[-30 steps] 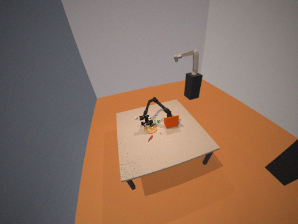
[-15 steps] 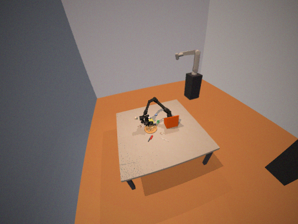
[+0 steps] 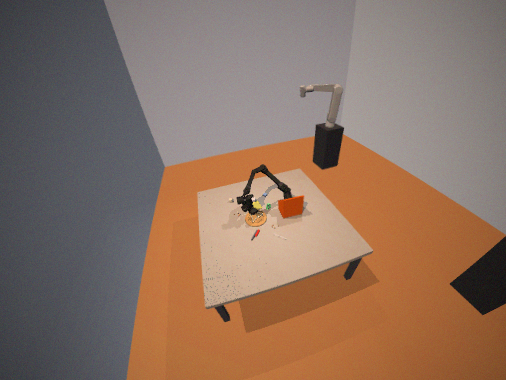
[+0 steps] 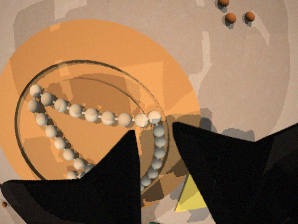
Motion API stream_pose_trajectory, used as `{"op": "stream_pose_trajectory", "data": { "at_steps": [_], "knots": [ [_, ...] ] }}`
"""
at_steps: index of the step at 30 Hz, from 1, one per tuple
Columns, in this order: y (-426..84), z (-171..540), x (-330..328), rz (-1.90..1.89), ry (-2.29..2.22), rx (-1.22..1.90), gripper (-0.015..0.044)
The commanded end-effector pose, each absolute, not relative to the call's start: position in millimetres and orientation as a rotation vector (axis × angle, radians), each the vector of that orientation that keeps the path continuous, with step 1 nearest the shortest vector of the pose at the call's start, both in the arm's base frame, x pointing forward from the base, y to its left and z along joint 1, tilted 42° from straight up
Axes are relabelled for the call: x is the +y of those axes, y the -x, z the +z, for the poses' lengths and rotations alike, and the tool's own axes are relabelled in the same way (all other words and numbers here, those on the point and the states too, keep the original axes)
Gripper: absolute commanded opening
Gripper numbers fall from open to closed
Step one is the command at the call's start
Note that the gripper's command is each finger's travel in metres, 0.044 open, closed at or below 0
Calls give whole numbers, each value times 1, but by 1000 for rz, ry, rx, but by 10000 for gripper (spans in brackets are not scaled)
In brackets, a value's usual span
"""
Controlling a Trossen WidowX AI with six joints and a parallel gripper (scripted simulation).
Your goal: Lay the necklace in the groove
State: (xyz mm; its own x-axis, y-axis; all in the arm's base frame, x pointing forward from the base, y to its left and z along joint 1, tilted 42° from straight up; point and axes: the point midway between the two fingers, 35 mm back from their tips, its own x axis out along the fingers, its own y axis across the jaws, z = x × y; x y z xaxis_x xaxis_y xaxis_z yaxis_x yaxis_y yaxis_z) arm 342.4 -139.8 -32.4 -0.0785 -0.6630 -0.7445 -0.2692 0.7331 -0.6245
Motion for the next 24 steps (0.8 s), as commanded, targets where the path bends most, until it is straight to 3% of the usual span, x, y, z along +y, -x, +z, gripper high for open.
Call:
{"op": "stream_pose_trajectory", "data": {
  "at_steps": [1, 24],
  "knots": [
    [-346, -25, -128, -967, 146, 1325, 120],
    [-346, -20, -119, -1489, -571, 756, 120]
  ]
}}
